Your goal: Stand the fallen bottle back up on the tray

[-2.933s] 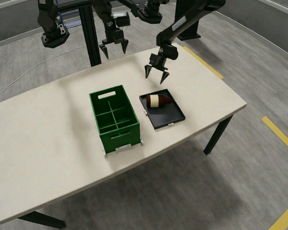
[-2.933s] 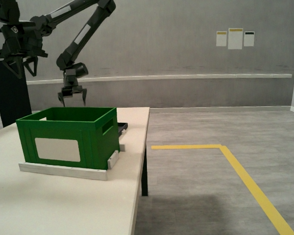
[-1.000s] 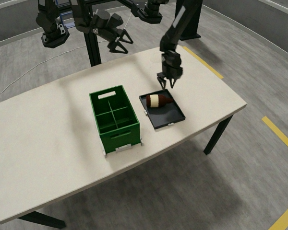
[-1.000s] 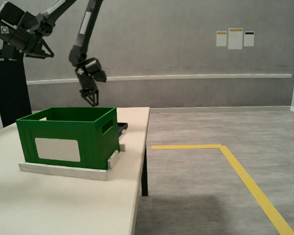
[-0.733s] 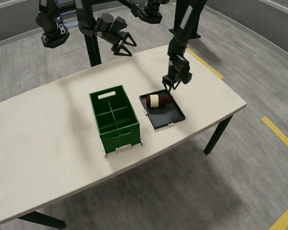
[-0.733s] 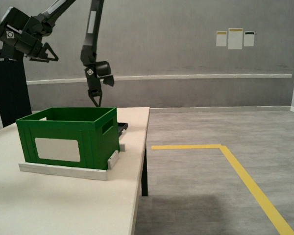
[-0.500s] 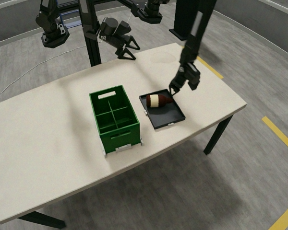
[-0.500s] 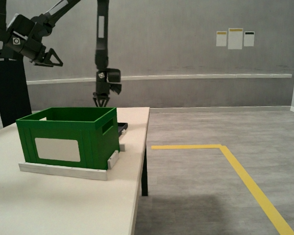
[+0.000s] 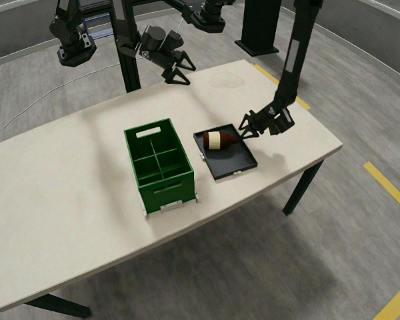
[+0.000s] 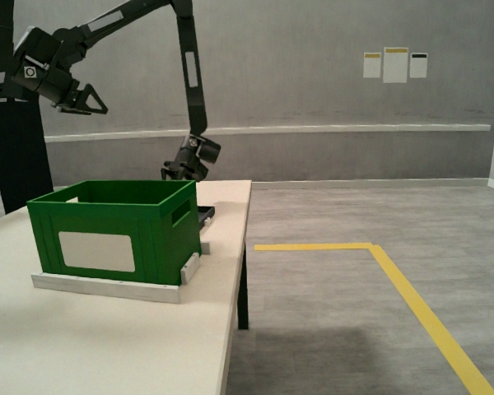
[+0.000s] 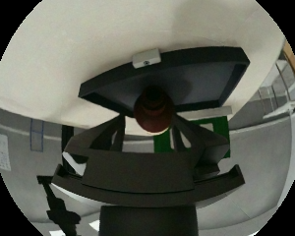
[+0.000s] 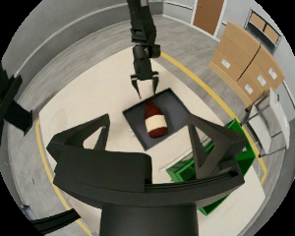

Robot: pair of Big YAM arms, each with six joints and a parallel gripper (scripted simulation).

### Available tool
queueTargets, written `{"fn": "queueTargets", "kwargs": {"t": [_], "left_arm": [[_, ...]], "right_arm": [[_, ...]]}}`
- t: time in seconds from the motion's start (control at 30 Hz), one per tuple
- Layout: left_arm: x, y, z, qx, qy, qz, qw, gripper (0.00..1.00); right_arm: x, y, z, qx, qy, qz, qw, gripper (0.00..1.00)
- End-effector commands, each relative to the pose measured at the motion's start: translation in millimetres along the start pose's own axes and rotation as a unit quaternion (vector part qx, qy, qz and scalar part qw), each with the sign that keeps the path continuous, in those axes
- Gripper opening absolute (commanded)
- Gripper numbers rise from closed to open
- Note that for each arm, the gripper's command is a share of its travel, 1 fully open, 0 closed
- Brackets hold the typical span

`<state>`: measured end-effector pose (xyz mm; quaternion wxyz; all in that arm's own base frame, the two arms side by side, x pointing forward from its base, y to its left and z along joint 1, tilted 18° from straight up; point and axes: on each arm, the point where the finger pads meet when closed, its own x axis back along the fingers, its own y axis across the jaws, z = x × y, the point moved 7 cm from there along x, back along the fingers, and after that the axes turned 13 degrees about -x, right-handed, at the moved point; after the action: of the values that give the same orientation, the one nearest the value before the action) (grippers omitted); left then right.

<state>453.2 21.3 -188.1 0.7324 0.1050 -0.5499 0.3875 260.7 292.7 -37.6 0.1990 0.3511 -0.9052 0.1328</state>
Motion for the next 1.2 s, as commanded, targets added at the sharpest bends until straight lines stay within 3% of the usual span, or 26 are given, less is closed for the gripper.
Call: {"fn": "queueTargets", "kwargs": {"t": [0.0, 0.07, 0.3, 0.57, 0.8, 0.97, 1.17], "left_arm": [[3.3, 4.8, -7.0, 0.050, 0.028, 0.004, 0.998, 0.57], [12.4, -1.3, -10.9, 0.051, 0.031, 0.016, 0.998, 0.57], [9.6, -6.6, -9.4, 0.034, 0.029, 0.018, 0.999, 0.57], [-14.1, -10.4, -1.9, 0.037, 0.035, 0.013, 0.999, 0.57], [-9.4, -13.5, -7.4, 0.037, 0.025, 0.021, 0.999, 0.57], [-28.7, -11.2, -1.3, 0.036, 0.035, 0.013, 0.999, 0.57], [-28.5, -18.1, -2.7, 0.032, 0.027, 0.018, 0.999, 0.57]], "right_arm": [[-2.9, -2.8, 2.9, 0.000, -0.001, 0.002, 1.000, 1.00], [-2.9, -2.8, 2.9, 0.000, -0.001, 0.002, 1.000, 1.00], [-1.0, 0.2, -1.4, 0.000, -0.003, -0.001, 1.000, 1.00], [-1.0, 0.2, -1.4, 0.000, -0.003, -0.001, 1.000, 1.00], [-1.0, 0.2, -1.4, 0.000, -0.003, -0.001, 1.000, 1.00], [-1.0, 0.2, -1.4, 0.000, -0.003, -0.001, 1.000, 1.00], [-1.0, 0.2, -1.4, 0.000, -0.003, -0.001, 1.000, 1.00]]}}
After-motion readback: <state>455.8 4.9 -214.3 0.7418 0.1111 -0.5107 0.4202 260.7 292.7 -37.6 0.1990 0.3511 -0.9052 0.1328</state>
